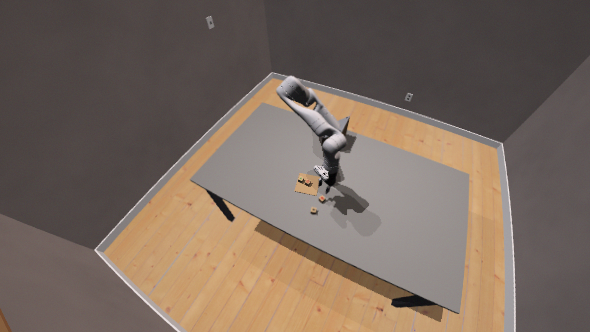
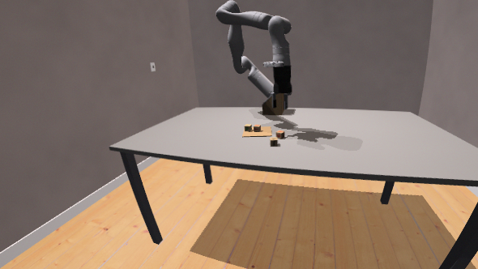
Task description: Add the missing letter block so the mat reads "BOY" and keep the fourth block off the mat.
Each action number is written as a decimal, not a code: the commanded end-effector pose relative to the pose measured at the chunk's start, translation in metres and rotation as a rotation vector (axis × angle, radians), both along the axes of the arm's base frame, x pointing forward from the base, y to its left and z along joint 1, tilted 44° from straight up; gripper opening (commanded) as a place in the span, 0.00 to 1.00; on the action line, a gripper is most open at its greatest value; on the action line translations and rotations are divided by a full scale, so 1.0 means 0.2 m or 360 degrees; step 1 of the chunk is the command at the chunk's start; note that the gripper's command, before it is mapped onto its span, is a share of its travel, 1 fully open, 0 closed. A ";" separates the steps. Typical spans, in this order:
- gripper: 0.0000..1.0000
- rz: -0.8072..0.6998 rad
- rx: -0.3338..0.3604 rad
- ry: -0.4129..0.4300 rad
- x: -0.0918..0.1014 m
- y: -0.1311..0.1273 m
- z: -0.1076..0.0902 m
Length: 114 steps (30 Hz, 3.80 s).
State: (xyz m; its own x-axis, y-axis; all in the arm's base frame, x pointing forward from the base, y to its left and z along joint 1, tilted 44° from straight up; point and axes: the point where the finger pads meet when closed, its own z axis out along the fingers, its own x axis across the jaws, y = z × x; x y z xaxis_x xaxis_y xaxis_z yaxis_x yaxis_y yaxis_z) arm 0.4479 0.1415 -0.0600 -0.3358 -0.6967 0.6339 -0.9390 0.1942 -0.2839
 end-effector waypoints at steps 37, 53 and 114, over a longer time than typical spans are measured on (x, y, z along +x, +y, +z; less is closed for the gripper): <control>1.00 0.0001 0.0004 0.0006 0.01 -0.16 -0.17; 1.00 0.0001 0.0004 0.0006 0.01 -0.16 -0.17; 1.00 0.0002 0.0001 -0.0001 0.04 -0.34 -0.36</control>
